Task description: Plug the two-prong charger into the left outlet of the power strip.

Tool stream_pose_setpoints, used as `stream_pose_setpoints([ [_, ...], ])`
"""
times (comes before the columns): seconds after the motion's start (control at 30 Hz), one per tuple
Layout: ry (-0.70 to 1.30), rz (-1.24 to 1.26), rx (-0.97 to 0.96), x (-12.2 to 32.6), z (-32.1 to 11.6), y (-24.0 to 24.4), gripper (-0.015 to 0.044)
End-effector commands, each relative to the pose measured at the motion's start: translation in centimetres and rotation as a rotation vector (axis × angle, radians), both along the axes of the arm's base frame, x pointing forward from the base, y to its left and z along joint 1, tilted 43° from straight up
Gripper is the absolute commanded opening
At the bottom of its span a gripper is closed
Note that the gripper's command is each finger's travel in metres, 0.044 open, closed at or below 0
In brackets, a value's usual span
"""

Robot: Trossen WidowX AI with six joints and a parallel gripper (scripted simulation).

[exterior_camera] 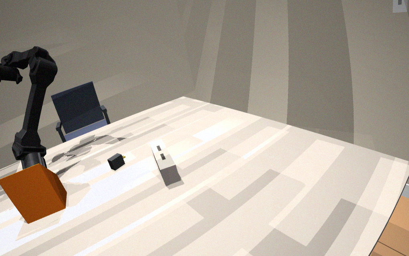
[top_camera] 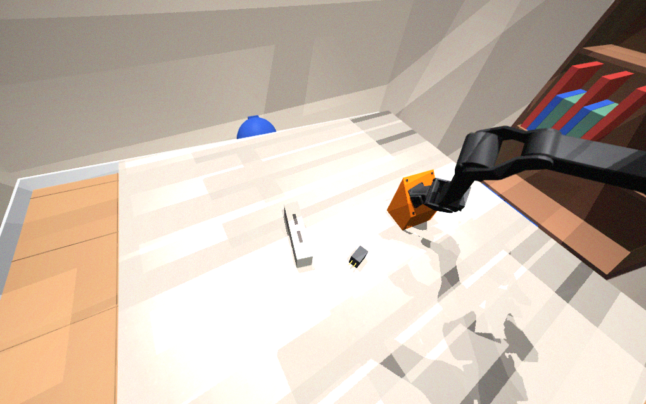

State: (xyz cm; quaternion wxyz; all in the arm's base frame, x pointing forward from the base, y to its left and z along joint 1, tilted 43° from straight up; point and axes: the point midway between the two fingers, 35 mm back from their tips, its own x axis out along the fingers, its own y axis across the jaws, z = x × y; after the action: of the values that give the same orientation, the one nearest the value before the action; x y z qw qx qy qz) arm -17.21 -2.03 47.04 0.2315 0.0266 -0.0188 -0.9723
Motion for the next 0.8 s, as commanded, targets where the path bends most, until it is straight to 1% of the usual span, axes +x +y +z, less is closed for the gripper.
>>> stream_pose_setpoints([
  [0.0,-0.021,-0.079,-0.022,-0.6,-0.4,1.7,0.044],
  [0.63,-0.088,-0.379,-0.085,-1.5,-2.7,9.8,0.044],
  [0.77,-0.094,-0.423,-0.069,-1.5,-3.1,10.5,0.044],
])
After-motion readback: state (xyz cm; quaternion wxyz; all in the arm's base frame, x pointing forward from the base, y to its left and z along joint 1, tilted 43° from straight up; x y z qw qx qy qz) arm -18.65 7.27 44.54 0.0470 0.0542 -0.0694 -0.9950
